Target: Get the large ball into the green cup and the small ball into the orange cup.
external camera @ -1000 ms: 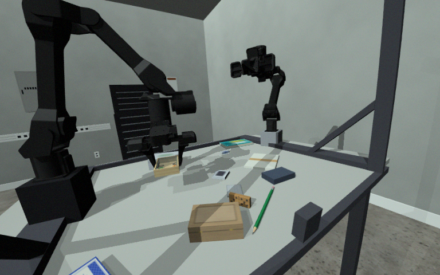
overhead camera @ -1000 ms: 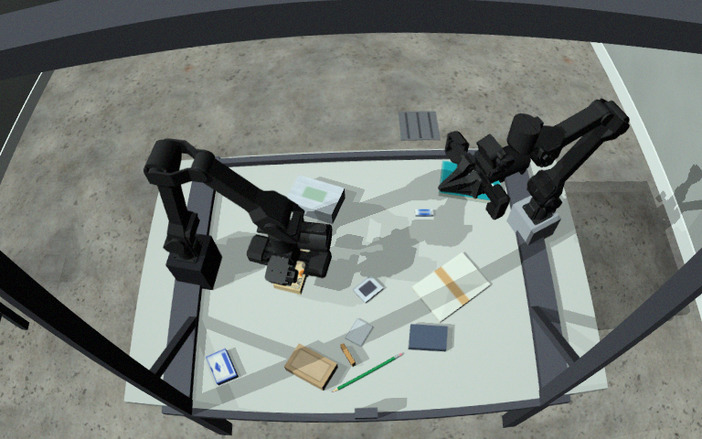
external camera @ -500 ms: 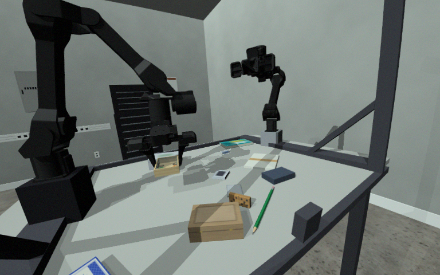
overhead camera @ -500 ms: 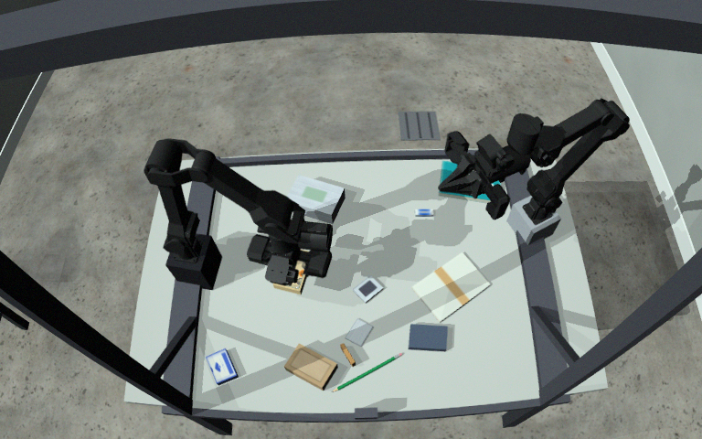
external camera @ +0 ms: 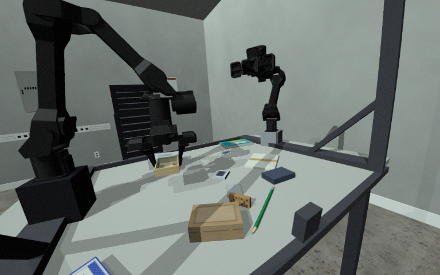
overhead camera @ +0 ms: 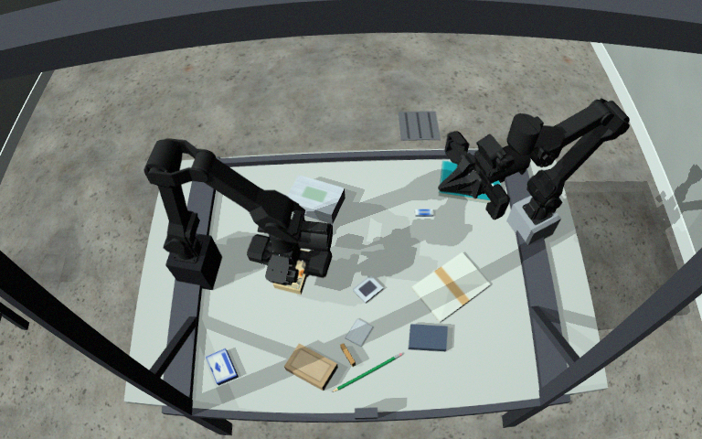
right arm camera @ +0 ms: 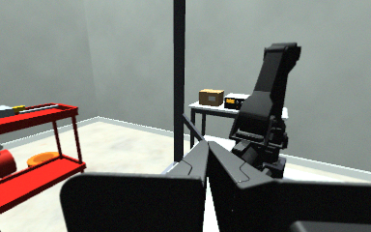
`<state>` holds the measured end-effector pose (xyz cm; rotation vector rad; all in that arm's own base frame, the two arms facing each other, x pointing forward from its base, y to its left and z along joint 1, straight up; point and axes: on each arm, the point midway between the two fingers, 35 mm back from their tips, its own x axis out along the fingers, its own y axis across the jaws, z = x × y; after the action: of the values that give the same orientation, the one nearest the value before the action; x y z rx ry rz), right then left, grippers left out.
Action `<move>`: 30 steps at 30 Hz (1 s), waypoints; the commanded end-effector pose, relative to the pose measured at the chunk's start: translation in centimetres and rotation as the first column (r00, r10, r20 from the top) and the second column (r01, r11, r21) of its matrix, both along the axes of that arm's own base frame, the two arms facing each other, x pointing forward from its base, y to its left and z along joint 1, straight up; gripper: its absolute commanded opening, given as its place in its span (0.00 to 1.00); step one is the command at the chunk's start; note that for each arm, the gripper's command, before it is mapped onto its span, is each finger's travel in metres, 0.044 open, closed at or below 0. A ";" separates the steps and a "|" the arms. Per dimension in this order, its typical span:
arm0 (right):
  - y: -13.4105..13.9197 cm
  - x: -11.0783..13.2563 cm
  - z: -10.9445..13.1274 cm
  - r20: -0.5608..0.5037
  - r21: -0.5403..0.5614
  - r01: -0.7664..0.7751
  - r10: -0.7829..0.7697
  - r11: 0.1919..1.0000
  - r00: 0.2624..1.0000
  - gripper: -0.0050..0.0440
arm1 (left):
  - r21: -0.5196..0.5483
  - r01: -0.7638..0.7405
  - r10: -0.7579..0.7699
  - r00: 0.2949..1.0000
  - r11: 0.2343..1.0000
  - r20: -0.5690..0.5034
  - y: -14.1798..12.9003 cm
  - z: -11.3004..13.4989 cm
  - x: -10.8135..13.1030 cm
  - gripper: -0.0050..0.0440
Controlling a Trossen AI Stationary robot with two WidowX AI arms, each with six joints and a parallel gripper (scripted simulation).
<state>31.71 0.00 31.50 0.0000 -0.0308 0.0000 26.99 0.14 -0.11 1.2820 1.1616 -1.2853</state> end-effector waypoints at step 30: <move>0.0 -0.1 0.8 0.019 0.000 0.000 0.000 1.000 1.000 0.00 | 0.013 0.000 -0.001 0.999 1.000 0.049 -0.1 0.9 0.8 0.00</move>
<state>31.71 0.00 31.50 0.0000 -0.0308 0.0000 26.92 0.13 -0.15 1.2906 1.1641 -1.2773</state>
